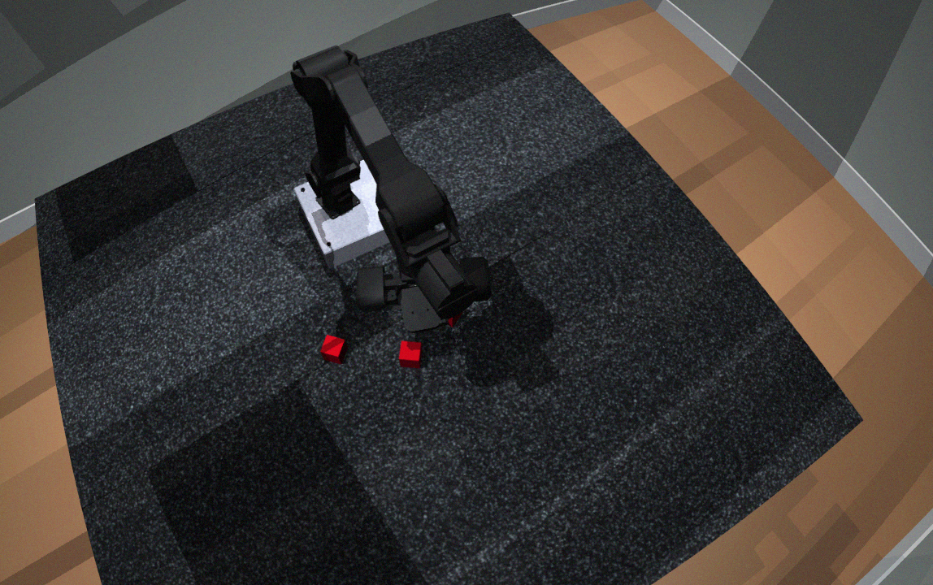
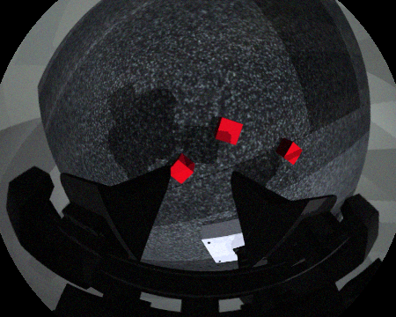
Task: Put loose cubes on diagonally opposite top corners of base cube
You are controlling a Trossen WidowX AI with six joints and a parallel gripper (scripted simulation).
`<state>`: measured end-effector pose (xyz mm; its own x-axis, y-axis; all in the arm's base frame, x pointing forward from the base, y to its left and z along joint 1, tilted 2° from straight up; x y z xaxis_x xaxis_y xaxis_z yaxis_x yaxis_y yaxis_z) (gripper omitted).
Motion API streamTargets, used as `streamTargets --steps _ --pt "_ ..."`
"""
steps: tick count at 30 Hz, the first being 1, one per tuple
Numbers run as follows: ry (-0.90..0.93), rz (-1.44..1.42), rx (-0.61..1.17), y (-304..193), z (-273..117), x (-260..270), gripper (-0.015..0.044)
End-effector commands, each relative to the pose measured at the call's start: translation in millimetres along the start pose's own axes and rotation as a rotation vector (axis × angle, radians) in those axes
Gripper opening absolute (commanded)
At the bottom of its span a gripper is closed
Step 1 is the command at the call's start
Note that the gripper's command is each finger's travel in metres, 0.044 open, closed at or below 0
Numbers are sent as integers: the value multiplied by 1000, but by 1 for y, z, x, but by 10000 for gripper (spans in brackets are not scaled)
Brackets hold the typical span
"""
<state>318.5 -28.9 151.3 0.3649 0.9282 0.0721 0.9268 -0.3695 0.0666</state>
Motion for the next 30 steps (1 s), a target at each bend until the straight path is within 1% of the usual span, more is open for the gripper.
streamTargets --steps 1,7,15,30 --pt "-36 143 -6 15 -9 -31 265" --pt "-42 171 -8 18 -9 -37 265" --pt "-42 171 -7 18 50 -40 265" --pt "-42 171 -7 18 76 -41 265"
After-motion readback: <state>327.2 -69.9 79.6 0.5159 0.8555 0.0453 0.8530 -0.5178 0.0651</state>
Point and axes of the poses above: the point midway between the two fingers, 35 mm back from their tips, its own z axis out along the fingers, its own x axis across the jaws, y = z × x, the point moved 3 cm from there along -z, back along the fingers, and after that the axes turned 12 degrees about -z, right-handed, at the moved point
